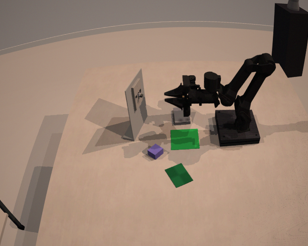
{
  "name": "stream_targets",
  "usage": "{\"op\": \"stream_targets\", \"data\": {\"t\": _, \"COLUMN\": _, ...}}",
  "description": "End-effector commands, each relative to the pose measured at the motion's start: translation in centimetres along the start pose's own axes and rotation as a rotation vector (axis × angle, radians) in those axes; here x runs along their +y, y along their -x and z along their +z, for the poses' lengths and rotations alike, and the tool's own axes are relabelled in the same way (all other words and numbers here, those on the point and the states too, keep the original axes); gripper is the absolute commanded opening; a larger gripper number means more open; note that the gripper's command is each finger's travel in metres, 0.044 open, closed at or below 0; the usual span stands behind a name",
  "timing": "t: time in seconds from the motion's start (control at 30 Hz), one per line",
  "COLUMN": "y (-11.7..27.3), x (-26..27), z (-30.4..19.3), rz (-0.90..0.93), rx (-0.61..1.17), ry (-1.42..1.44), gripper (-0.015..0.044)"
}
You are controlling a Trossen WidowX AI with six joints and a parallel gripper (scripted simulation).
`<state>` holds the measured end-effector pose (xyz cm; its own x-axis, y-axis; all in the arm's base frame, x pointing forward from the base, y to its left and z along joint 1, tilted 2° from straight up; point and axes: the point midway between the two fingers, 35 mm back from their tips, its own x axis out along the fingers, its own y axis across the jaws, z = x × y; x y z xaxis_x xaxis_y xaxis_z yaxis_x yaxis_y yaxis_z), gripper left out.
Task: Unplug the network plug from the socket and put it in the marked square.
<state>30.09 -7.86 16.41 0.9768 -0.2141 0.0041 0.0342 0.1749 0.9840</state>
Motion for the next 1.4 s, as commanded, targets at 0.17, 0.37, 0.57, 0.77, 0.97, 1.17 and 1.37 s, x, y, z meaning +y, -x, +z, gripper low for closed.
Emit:
{"op": "stream_targets", "data": {"t": 0.17, "y": 1.3, "x": -2.0, "z": 0.6, "rz": -0.018, "rx": -0.026, "ry": -0.180, "gripper": 0.0156}}
{"op": "stream_targets", "data": {"t": 0.37, "y": 0.9, "x": -2.0, "z": 0.7, "rz": -0.019, "rx": -0.025, "ry": -0.179, "gripper": 0.0156}}
{"op": "stream_targets", "data": {"t": 0.57, "y": -0.8, "x": -1.9, "z": 1.1, "rz": -0.020, "rx": -0.022, "ry": -0.176, "gripper": 0.0156}}
{"op": "stream_targets", "data": {"t": 0.77, "y": -2.5, "x": -2.0, "z": 1.6, "rz": -0.017, "rx": -0.024, "ry": -0.177, "gripper": 0.0156}}
{"op": "stream_targets", "data": {"t": 0.97, "y": -4.2, "x": -2.3, "z": 2.2, "rz": -0.013, "rx": -0.026, "ry": -0.178, "gripper": 0.0156}}
{"op": "stream_targets", "data": {"t": 1.17, "y": -4.6, "x": -2.3, "z": 2.3, "rz": -0.012, "rx": -0.027, "ry": -0.178, "gripper": 0.0156}}
{"op": "stream_targets", "data": {"t": 1.37, "y": -5.5, "x": -2.3, "z": 2.6, "rz": -0.012, "rx": -0.027, "ry": -0.178, "gripper": 0.0156}}
